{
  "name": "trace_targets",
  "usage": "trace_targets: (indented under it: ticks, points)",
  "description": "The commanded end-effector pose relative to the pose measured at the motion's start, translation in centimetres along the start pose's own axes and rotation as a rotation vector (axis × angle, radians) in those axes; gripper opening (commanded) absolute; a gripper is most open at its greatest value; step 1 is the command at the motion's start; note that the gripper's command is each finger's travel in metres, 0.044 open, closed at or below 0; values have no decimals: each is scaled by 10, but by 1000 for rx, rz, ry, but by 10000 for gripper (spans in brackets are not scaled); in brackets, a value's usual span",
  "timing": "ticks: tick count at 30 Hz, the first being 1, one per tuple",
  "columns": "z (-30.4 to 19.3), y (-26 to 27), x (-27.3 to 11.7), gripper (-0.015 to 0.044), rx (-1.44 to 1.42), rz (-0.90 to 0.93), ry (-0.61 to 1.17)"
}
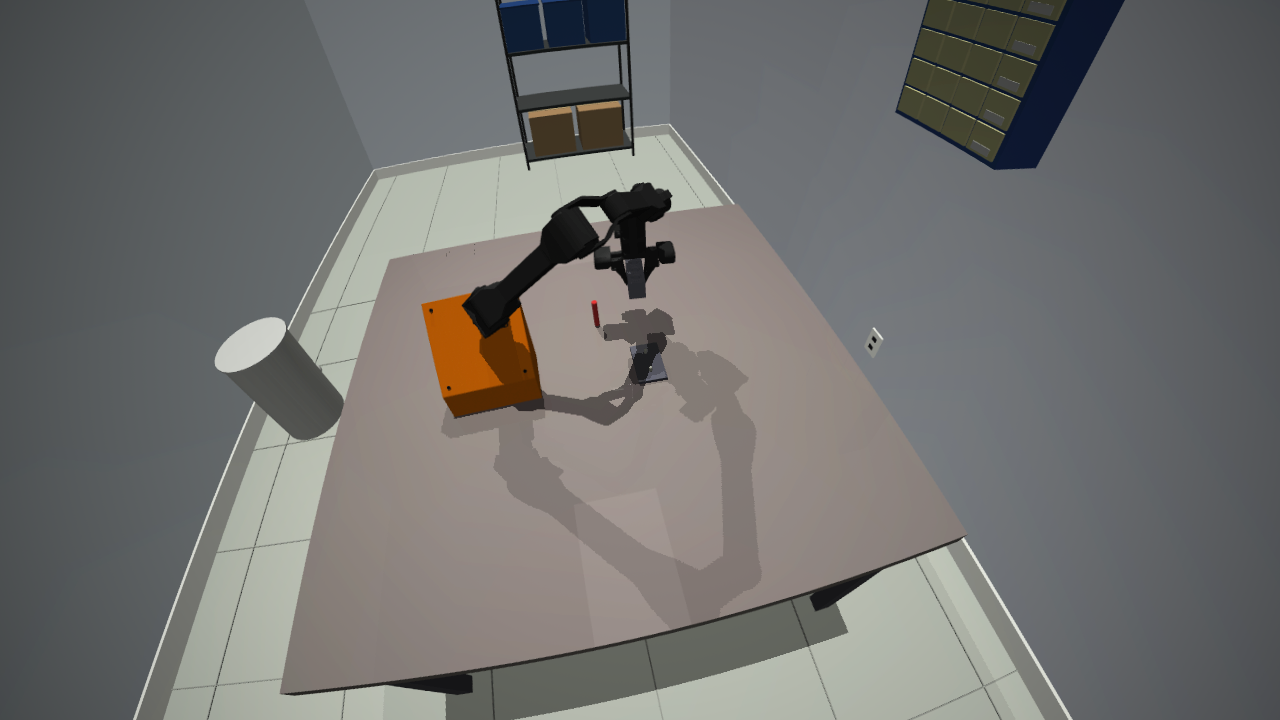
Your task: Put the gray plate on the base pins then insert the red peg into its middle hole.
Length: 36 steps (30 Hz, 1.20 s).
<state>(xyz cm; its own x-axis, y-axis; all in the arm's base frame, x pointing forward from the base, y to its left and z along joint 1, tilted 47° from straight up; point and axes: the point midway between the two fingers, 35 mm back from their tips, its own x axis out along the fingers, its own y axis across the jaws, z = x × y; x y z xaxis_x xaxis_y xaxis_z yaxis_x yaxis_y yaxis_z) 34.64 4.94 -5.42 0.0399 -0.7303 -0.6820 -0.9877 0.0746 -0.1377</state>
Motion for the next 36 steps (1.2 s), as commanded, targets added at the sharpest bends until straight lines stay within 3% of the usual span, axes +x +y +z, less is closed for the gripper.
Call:
trace_targets:
  ticks: [1, 36]
  points:
    - [-6, -2, 2, 0, -1, 3, -5]
    - [-100, -18, 58, 0, -74, 1, -14]
